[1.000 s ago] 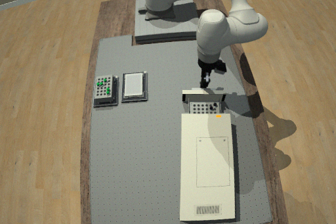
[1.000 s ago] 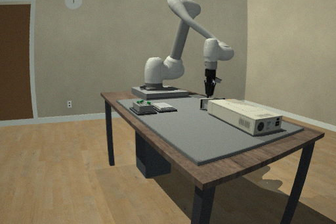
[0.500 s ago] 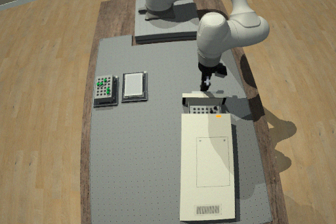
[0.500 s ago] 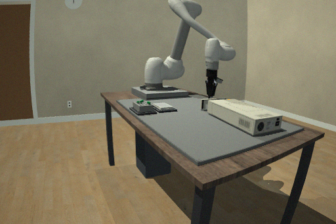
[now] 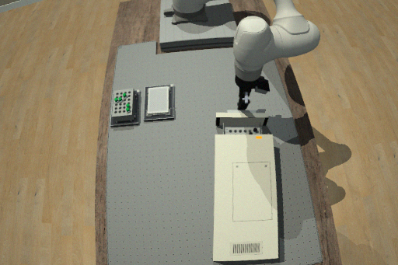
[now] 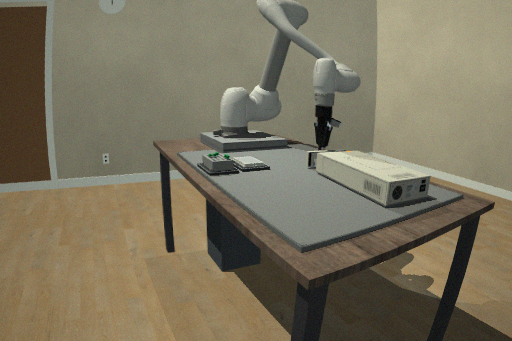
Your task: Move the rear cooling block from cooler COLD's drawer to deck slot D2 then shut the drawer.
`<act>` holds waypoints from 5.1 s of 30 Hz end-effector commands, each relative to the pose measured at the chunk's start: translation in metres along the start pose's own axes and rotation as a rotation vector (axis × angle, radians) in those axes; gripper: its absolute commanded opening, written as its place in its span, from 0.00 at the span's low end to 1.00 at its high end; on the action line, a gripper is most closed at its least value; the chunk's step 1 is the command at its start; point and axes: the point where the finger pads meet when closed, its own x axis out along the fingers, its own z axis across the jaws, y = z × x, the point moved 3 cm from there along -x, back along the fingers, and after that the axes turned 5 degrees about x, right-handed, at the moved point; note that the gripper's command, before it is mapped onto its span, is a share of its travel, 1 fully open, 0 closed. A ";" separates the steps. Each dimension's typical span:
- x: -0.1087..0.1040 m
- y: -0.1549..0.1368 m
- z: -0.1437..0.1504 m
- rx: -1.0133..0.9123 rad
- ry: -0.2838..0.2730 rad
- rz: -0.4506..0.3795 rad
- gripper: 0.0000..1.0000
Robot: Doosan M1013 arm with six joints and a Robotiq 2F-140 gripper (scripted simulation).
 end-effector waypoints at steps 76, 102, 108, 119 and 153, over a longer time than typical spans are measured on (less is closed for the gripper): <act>-0.002 0.005 0.054 -0.004 -0.004 0.002 0.10; -0.002 0.006 0.062 -0.004 -0.004 0.002 0.10; -0.002 0.006 0.064 -0.004 -0.004 0.002 0.10; -0.002 0.006 0.067 -0.004 -0.004 0.002 0.10; -0.002 0.007 0.077 -0.004 -0.004 0.002 0.10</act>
